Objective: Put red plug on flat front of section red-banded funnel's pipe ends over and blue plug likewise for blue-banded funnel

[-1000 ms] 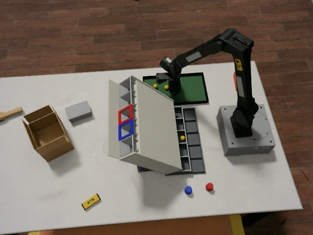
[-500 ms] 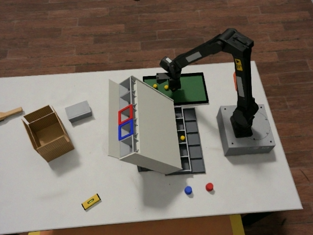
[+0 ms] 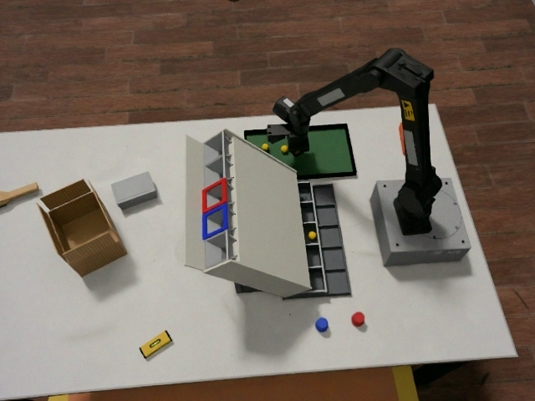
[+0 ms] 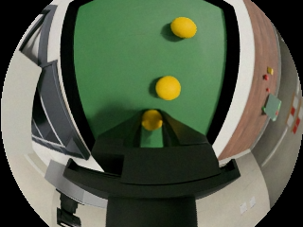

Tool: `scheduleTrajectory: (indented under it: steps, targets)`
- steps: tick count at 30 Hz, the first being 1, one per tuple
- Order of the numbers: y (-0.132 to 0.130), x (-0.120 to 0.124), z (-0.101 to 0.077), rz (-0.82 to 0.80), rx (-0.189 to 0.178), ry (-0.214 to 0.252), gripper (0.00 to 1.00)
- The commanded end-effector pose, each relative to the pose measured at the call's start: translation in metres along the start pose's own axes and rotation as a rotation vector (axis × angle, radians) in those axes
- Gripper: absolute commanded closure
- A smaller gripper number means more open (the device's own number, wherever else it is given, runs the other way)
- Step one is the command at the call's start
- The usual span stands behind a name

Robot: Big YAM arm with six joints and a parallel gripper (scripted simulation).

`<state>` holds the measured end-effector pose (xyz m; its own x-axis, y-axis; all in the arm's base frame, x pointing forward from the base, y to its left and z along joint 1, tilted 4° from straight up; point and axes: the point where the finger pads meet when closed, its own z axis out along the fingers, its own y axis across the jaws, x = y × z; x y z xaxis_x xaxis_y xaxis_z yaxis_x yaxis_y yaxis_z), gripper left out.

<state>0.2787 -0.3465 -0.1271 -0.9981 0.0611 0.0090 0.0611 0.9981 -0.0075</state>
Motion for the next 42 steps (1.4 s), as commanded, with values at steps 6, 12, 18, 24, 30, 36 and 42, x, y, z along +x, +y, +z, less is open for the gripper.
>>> scheduleTrajectory:
  steps: [6, 12, 18, 24, 30, 36, 42]
  targets:
    - [-0.003, -0.003, -0.003, 0.001, 0.009, -0.009, 1.00]
    - [-0.003, -0.003, -0.003, 0.001, 0.009, -0.009, 1.00]
    - [-0.003, -0.003, -0.003, 0.001, 0.009, -0.009, 1.00]
    - [-0.005, -0.004, -0.031, 0.003, -0.001, 0.001, 1.00]
    - [-0.008, -0.006, -0.088, 0.008, -0.020, 0.021, 1.00]
    - [-0.011, -0.007, -0.145, 0.013, -0.039, 0.041, 1.00]
    - [-0.011, -0.007, -0.144, 0.010, -0.045, 0.045, 1.00]
